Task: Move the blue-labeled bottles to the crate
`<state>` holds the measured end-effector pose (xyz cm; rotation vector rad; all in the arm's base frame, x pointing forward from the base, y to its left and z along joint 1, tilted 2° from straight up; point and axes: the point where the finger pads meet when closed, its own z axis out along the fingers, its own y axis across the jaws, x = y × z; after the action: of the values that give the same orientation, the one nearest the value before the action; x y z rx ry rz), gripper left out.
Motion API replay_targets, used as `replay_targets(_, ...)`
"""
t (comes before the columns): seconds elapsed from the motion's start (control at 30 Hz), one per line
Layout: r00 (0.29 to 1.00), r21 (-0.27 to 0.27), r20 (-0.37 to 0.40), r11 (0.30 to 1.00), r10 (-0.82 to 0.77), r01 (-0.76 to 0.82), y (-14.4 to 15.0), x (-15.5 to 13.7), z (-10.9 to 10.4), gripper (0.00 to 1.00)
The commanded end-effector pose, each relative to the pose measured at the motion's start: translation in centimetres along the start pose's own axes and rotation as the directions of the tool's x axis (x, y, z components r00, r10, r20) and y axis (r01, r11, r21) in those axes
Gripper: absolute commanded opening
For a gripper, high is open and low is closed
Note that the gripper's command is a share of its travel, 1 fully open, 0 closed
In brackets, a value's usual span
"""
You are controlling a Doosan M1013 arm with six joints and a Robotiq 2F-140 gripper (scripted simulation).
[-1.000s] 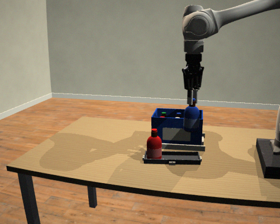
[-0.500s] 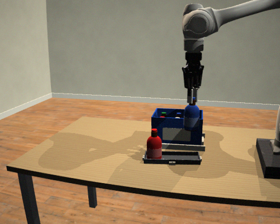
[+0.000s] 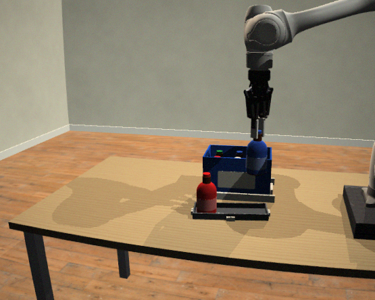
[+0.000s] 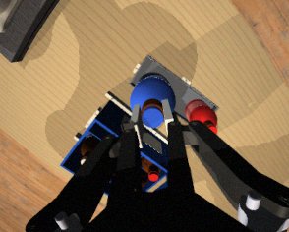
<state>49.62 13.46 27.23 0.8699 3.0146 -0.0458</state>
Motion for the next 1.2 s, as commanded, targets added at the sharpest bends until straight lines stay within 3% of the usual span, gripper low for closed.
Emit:
replay_targets(0.0,1.0,0.0,0.0,1.0,0.0,0.0,0.0,0.0,-0.01,0.0)
replay_targets(1.17,1.0,0.0,0.0,1.0,0.0,0.0,0.0,0.0,-0.54,0.0)
